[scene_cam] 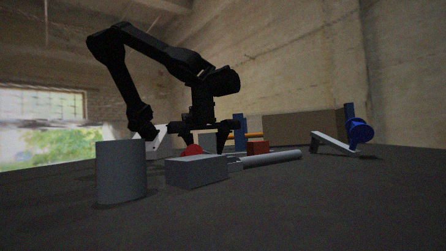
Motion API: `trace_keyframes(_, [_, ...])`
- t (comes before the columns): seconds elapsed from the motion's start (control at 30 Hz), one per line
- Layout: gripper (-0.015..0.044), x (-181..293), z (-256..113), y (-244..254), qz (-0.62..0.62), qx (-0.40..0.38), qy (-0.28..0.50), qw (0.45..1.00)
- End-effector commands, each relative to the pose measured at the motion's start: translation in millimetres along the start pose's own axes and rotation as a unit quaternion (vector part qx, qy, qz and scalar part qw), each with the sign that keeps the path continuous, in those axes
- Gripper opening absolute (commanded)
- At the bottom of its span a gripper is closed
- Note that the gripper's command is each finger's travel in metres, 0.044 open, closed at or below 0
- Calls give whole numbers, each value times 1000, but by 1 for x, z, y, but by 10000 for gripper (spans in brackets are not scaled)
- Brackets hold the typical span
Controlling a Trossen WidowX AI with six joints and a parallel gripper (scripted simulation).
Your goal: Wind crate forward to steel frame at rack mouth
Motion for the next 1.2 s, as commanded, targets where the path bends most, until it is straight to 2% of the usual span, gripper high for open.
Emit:
trace_keyframes(0.0, [293, 0, 0, 0, 1, 0, 0, 1000])
trace_keyframes(1.17, [60, 0, 0, 0, 1, 0, 0, 1000])
Point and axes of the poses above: the point midway between the two fingers, 35 mm back from their tips, its own z axis out along the fingers, its own y axis across the jaws, x = y × z, the point moved 9 cm from there along -z, back along the fingers, and after that the axes turned 3 degrees about -z, right-handed, at the moved point
